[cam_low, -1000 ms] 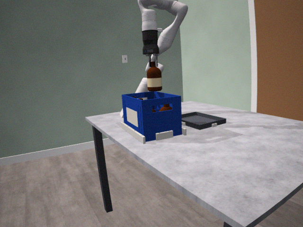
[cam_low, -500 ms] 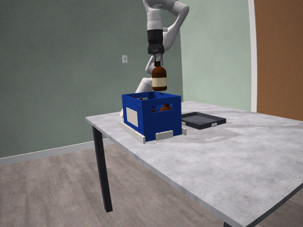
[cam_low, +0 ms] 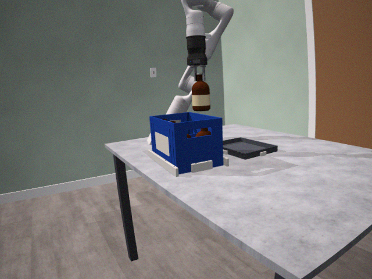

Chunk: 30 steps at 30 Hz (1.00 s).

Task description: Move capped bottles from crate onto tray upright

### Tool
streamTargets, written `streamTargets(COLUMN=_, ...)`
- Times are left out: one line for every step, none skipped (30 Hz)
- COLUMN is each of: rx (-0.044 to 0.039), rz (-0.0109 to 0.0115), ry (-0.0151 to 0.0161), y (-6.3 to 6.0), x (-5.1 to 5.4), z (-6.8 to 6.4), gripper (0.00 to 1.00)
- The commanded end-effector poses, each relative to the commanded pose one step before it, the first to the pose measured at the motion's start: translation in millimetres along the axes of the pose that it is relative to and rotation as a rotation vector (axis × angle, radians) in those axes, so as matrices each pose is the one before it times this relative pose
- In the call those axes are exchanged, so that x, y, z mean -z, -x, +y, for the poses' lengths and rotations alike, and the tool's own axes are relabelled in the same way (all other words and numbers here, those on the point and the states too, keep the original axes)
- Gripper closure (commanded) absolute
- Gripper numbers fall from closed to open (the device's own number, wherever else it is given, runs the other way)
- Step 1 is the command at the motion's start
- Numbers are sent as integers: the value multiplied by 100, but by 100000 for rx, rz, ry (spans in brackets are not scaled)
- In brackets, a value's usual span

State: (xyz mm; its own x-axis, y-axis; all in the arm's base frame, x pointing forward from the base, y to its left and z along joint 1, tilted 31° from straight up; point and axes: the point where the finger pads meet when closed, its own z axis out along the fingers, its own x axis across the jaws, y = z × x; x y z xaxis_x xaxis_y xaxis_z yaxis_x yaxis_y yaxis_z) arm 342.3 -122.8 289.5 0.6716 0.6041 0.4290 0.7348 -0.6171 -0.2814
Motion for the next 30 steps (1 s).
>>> streamTargets(rx=299, rz=381, ry=-225, y=-922, x=12, z=-716, gripper=100)
streamTargets(rx=40, rz=25, ry=-1, y=-167, x=6, z=-121, gripper=100)
streamTargets(rx=40, rz=25, ry=-1, y=-167, x=6, z=-121, gripper=100)
streamTargets(rx=40, rz=25, ry=-1, y=-167, x=6, z=-121, gripper=100)
streamTargets(rx=40, rz=25, ry=-1, y=-167, x=6, z=-121, gripper=100)
streamTargets(rx=0, rz=0, ry=0, y=0, x=0, z=0, gripper=100)
streamTargets(rx=0, rz=0, ry=0, y=0, x=0, z=0, gripper=100)
streamTargets(rx=-118, rz=-425, ry=494, y=441, x=61, z=341, gripper=100)
streamTargets(rx=9, rz=31, ry=-36, y=-131, x=-10, z=-152, gripper=100)
streamTargets(rx=9, rz=31, ry=-36, y=-131, x=-10, z=-152, gripper=100)
streamTargets(rx=9, rz=31, ry=-36, y=-131, x=-10, z=-151, gripper=100)
streamTargets(rx=9, rz=31, ry=-36, y=-131, x=-10, z=-151, gripper=100)
streamTargets(rx=9, rz=31, ry=-36, y=-131, x=-10, z=-151, gripper=100)
streamTargets(rx=9, rz=31, ry=-36, y=-131, x=-10, z=-151, gripper=100)
streamTargets(rx=9, rz=31, ry=-36, y=-131, x=-11, z=-151, gripper=100)
streamTargets(rx=9, rz=31, ry=-36, y=-131, x=-11, z=-151, gripper=100)
streamTargets(rx=9, rz=31, ry=-36, y=-131, x=-11, z=-151, gripper=100)
streamTargets(rx=9, rz=31, ry=-36, y=-131, x=-11, z=-151, gripper=100)
streamTargets(rx=9, rz=31, ry=-36, y=-131, x=-11, z=-151, gripper=100)
streamTargets(rx=9, rz=31, ry=-36, y=-131, x=-11, z=-151, gripper=100)
streamTargets(rx=9, rz=31, ry=-36, y=-131, x=-11, z=-151, gripper=100)
streamTargets(rx=9, rz=31, ry=-36, y=-131, x=-11, z=-151, gripper=100)
streamTargets(rx=0, rz=0, ry=0, y=0, x=0, z=0, gripper=100)
streamTargets(rx=0, rz=0, ry=0, y=0, x=0, z=0, gripper=100)
streamTargets(rx=-91, rz=-259, ry=109, y=323, x=80, z=248, gripper=100)
streamTargets(rx=7, rz=19, ry=-8, y=-132, x=-10, z=-150, gripper=100)
streamTargets(rx=7, rz=19, ry=-8, y=-132, x=-10, z=-150, gripper=100)
streamTargets(rx=7, rz=19, ry=-8, y=-132, x=-10, z=-150, gripper=100)
streamTargets(rx=7, rz=19, ry=-8, y=-132, x=-10, z=-150, gripper=100)
streamTargets(rx=7, rz=19, ry=-8, y=-132, x=-10, z=-150, gripper=100)
